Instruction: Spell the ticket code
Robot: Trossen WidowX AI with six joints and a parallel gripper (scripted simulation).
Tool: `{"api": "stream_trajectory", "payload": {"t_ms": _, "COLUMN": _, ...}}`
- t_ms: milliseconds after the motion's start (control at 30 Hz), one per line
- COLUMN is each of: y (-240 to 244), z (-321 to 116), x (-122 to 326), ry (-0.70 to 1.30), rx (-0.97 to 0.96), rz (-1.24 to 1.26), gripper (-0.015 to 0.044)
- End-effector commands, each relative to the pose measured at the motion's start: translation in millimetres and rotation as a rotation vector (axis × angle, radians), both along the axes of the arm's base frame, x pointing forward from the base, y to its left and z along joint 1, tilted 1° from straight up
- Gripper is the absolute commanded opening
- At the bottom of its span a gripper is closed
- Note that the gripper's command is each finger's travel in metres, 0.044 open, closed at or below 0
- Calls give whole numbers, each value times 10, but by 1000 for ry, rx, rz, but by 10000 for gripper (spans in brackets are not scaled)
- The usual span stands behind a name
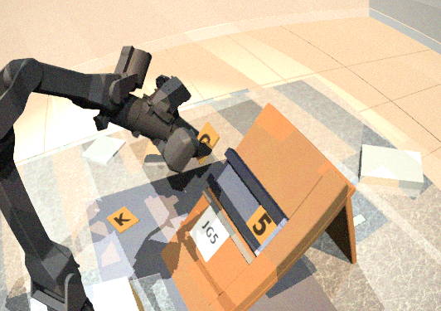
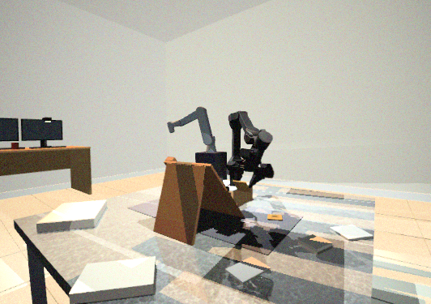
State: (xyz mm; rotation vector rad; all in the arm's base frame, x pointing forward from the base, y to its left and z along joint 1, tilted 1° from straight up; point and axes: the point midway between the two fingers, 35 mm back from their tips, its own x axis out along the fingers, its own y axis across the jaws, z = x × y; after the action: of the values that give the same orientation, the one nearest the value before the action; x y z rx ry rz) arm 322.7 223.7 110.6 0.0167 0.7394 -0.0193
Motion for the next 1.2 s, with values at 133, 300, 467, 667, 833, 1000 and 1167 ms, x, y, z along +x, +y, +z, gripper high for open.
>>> {"api": "stream_trajectory", "payload": {"t_ms": 133, "y": -38, "z": -4, "x": 0, "ry": 1, "rx": 2, "rz": 4, "gripper": 0}}
{"api": "stream_trajectory", "payload": {"t_ms": 300, "y": -63, "z": -6, "x": -1, "ry": 1, "rx": 1, "rz": 4, "gripper": 0}}
{"api": "stream_trajectory", "payload": {"t_ms": 467, "y": -88, "z": -7, "x": -1, "ry": 1, "rx": 1, "rz": 4, "gripper": 0}}
{"api": "stream_trajectory", "payload": {"t_ms": 667, "y": -118, "z": -7, "x": -1, "ry": 1, "rx": 1, "rz": 3, "gripper": 0}}
{"api": "stream_trajectory", "payload": {"t_ms": 833, "y": -143, "z": -8, "x": -1, "ry": 1, "rx": 1, "rz": 3, "gripper": 0}}
{"api": "stream_trajectory", "payload": {"t_ms": 1000, "y": -168, "z": -8, "x": -1, "ry": 1, "rx": 1, "rz": 3, "gripper": 0}}
{"api": "stream_trajectory", "payload": {"t_ms": 1167, "y": -193, "z": -9, "x": -2, "ry": 1, "rx": 0, "rz": 3, "gripper": 0}}
